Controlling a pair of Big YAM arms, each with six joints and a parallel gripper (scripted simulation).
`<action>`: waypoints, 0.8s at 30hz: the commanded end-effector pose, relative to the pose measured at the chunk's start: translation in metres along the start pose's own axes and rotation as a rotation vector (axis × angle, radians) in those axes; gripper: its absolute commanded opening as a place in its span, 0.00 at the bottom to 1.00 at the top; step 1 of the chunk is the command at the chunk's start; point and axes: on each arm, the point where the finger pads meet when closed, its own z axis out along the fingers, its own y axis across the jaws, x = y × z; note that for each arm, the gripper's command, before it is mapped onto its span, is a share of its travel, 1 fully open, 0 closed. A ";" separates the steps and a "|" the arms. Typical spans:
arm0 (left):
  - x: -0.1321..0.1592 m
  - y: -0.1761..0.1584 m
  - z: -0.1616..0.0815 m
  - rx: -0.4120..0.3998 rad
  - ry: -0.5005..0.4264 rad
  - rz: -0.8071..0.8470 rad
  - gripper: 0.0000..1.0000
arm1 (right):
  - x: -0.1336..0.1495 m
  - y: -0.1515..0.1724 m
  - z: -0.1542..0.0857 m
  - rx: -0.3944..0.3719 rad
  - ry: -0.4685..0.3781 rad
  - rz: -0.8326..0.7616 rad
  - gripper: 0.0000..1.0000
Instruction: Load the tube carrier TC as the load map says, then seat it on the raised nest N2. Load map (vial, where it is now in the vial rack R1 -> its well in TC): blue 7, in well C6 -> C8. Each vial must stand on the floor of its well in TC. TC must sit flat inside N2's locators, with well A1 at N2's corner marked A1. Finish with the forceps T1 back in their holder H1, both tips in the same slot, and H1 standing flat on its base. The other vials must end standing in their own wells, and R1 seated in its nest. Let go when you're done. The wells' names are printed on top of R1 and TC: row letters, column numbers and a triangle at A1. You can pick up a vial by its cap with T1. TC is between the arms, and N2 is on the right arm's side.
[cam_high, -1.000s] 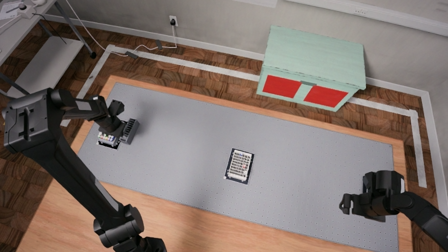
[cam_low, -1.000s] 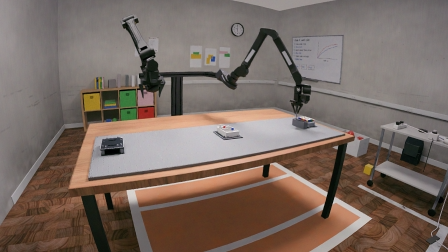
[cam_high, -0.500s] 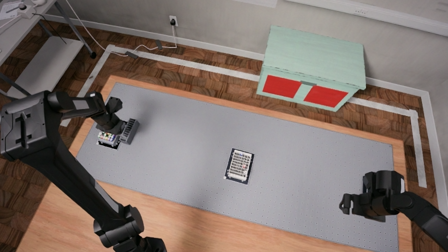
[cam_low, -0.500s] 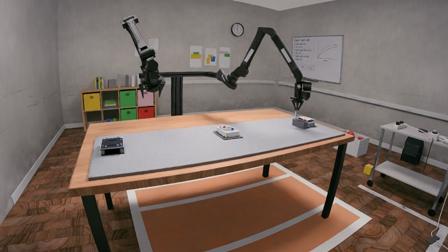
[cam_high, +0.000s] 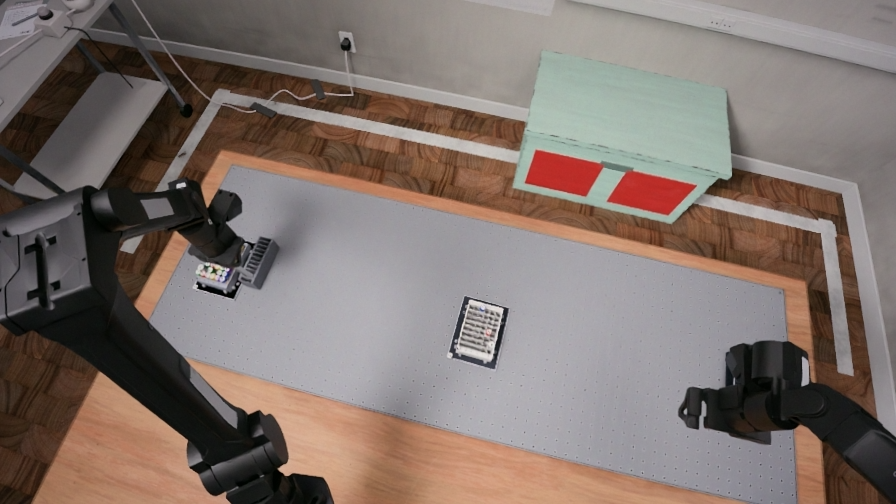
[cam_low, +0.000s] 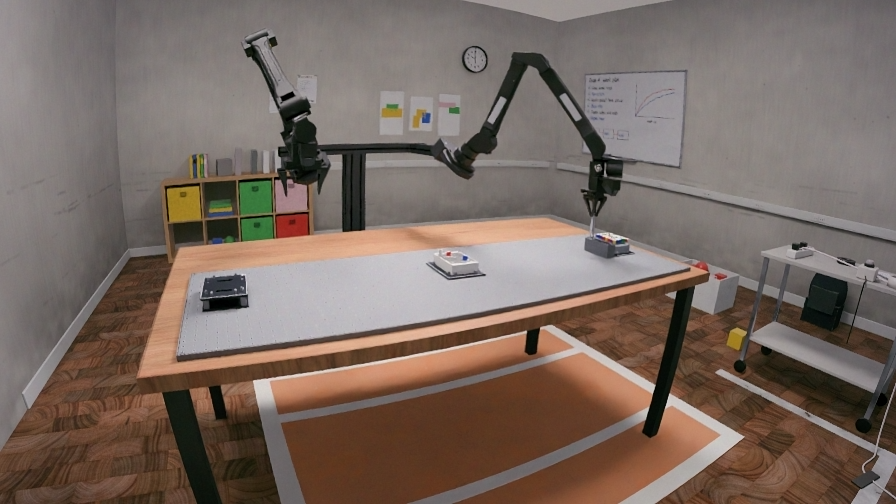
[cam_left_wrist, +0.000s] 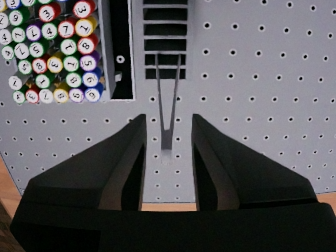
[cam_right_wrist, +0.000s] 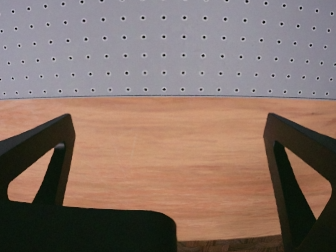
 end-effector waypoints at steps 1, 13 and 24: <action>-0.015 0.013 -0.026 -0.029 -0.036 0.010 0.24 | -0.010 -0.003 -0.005 0.000 -0.022 0.014 1.00; -0.009 0.012 -0.040 -0.026 -0.025 0.004 0.24 | -0.010 -0.003 -0.005 0.000 -0.022 0.014 1.00; -0.008 0.013 -0.042 -0.011 -0.005 0.001 0.24 | -0.010 -0.003 -0.005 0.000 -0.022 0.014 1.00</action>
